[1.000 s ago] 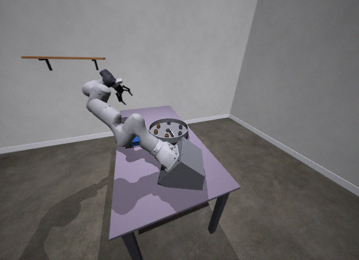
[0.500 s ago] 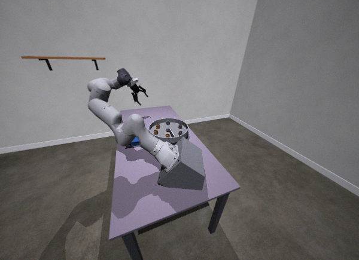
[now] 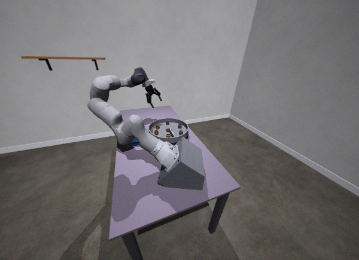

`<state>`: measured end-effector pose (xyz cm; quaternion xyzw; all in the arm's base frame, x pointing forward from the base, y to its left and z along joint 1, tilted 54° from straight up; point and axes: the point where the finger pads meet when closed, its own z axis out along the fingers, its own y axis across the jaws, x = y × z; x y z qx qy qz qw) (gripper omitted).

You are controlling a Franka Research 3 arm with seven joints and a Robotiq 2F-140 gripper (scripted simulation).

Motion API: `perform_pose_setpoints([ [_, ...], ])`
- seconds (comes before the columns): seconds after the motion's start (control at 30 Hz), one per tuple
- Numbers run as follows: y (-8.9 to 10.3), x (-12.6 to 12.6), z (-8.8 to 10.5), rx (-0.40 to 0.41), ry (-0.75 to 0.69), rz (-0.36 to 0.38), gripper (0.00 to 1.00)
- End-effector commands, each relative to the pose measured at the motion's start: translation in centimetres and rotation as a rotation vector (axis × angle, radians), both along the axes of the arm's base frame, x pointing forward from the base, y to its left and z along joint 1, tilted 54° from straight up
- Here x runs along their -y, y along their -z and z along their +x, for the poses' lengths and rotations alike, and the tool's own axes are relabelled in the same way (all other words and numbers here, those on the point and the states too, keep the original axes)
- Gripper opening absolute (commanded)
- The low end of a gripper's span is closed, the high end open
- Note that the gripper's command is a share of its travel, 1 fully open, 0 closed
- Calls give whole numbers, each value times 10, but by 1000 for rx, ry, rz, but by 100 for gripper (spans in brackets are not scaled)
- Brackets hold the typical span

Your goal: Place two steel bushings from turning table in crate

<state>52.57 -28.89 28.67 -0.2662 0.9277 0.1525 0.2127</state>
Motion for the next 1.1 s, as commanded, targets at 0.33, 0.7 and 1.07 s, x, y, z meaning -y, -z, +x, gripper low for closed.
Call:
perform_pose_setpoints([
  [0.33,96,-9,-125,63,-184,127,100],
  [0.7,148,-49,-215,142,-194,266,100],
  [1.07,168,-86,-259,221,-184,343,100],
])
